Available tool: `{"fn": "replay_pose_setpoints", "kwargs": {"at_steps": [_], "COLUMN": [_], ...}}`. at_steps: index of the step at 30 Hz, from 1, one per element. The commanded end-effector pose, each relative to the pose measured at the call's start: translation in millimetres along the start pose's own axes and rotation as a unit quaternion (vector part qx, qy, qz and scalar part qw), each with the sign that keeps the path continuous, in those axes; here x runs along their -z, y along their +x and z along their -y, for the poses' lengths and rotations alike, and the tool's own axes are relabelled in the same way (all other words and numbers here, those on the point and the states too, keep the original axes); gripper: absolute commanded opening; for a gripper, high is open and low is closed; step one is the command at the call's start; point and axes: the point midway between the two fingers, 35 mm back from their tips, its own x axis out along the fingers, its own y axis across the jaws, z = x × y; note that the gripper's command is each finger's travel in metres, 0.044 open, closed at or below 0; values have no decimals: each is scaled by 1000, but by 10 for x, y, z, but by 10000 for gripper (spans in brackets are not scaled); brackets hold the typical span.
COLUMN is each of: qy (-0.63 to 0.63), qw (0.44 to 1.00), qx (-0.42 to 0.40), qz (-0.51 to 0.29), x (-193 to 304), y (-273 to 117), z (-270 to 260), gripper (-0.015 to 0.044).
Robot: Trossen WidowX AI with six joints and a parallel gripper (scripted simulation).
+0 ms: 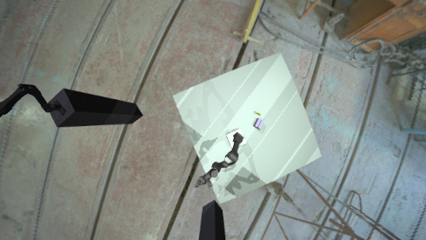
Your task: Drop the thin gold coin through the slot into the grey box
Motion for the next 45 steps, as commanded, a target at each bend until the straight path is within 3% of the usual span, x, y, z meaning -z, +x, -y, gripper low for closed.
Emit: {"fn": "replay_pose_setpoints", "kwargs": {"at_steps": [1, 9, 18, 29, 45], "qy": [1, 73, 167, 241, 243], "qw": [1000, 989, 945, 856, 704], "qx": [-2, -98, -233, -401, -619], "qz": [2, 82, 157, 218, 251], "x": [-27, -1049, -2226, -3367, -4150], "y": [-6, -310, -1043, -2330, -4696], "z": [-12, -458, -919, -1204, -1088], "gripper": [374, 164, 161, 161, 161]}}
